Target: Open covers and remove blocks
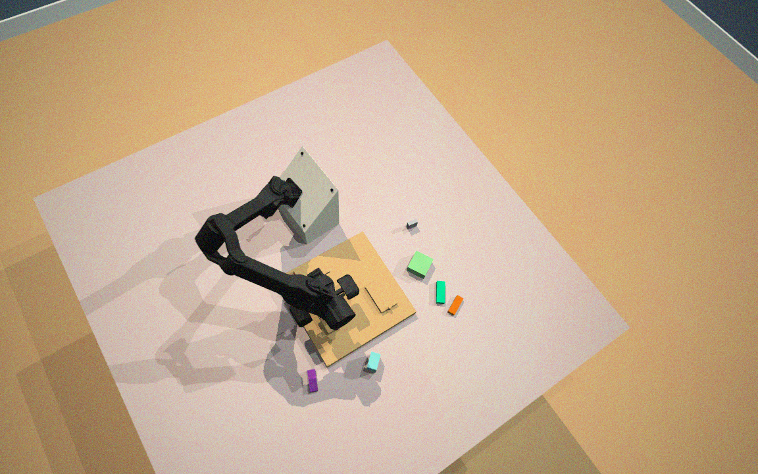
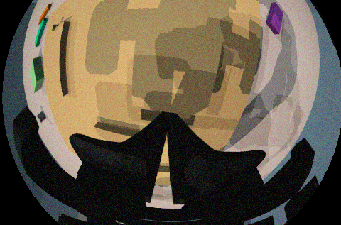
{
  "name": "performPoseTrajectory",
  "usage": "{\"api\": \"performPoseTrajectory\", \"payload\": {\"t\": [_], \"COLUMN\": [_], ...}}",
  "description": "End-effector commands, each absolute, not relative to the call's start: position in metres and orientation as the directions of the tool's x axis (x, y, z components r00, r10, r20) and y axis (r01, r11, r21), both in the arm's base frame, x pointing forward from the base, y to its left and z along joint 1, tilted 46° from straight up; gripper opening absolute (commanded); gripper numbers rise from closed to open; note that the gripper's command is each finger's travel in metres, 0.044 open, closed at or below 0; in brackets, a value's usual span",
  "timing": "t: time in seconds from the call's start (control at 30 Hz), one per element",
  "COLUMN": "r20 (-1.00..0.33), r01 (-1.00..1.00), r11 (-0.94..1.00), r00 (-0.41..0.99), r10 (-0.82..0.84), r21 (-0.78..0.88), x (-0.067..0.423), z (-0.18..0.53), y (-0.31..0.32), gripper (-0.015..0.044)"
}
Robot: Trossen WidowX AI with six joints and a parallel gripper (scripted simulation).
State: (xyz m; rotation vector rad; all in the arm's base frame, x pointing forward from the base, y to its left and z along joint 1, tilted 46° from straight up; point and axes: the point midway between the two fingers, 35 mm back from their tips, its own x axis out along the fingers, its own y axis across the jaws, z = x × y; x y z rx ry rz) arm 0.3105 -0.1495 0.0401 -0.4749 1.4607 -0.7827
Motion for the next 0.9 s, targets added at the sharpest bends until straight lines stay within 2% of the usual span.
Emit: {"api": "performPoseTrajectory", "payload": {"t": [0.0, 0.87], "r20": [-0.691, -0.691], "r01": [0.176, 0.177], "r11": [0.673, 0.673], "r00": [-0.064, -0.063], "r10": [-0.720, -0.720], "r21": [-0.718, -0.718], "x": [0.316, 0.341], "z": [0.042, 0.044], "y": [-0.151, -0.156], "gripper": [0.0000, 0.0000]}}
